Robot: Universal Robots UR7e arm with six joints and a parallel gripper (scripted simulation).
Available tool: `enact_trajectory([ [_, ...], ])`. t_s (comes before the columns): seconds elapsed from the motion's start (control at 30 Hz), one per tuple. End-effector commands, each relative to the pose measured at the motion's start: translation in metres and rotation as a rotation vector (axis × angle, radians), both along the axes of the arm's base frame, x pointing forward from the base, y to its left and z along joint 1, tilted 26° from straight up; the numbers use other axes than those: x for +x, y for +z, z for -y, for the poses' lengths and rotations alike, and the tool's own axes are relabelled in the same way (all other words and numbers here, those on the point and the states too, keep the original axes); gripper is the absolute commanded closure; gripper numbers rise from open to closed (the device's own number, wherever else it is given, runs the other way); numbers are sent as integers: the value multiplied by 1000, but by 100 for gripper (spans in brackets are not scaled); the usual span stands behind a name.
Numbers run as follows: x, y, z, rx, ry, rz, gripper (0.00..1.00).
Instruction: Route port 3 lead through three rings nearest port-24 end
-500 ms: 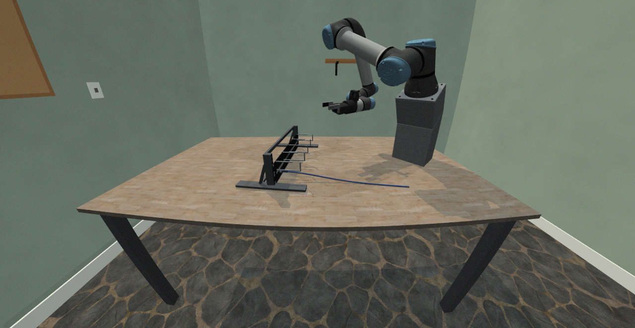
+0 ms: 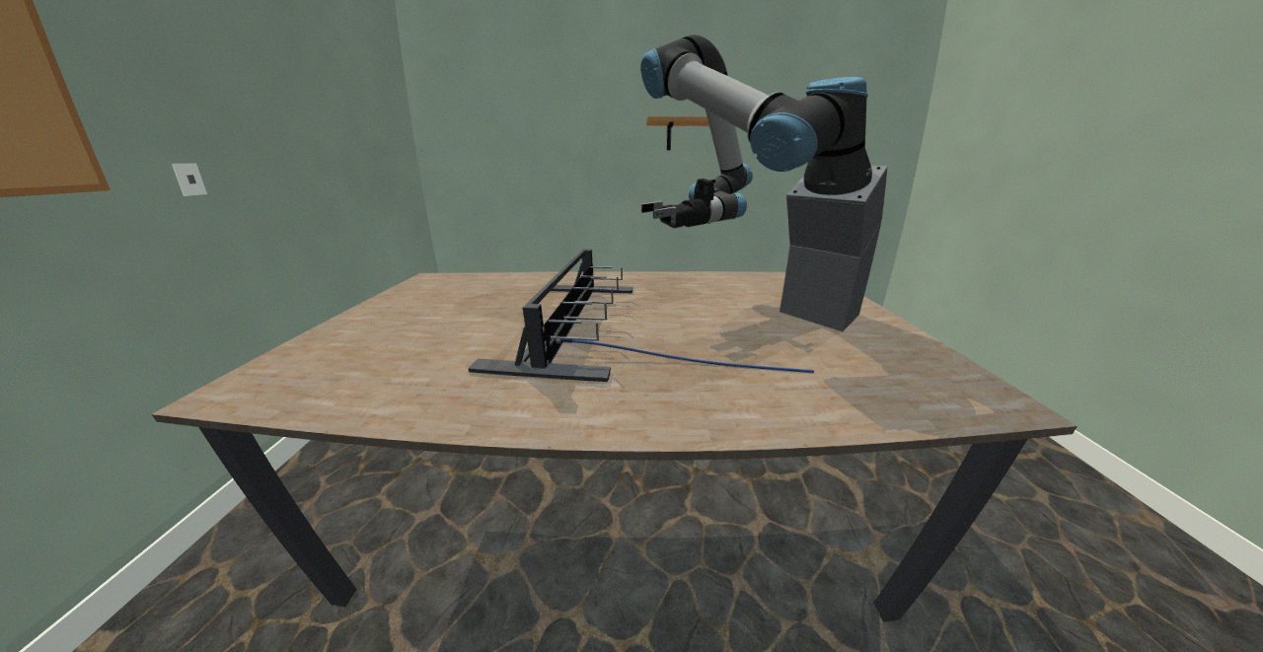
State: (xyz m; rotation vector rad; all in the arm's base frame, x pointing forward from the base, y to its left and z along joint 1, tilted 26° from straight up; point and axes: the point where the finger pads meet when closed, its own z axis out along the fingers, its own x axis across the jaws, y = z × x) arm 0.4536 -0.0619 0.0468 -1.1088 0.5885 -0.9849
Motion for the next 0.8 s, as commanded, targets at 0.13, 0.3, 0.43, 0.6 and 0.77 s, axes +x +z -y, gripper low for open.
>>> enact_trajectory([
  [0.13,0,1,0,0,0,1,0],
  [0.3,0,2,-1,-5,6,7,0],
  [0.43,-1,5,-4,-12,15,19,0],
  [0.6,-2,9,-7,-22,27,34,0],
  [0.77,-5,18,-14,-47,59,73,0],
])
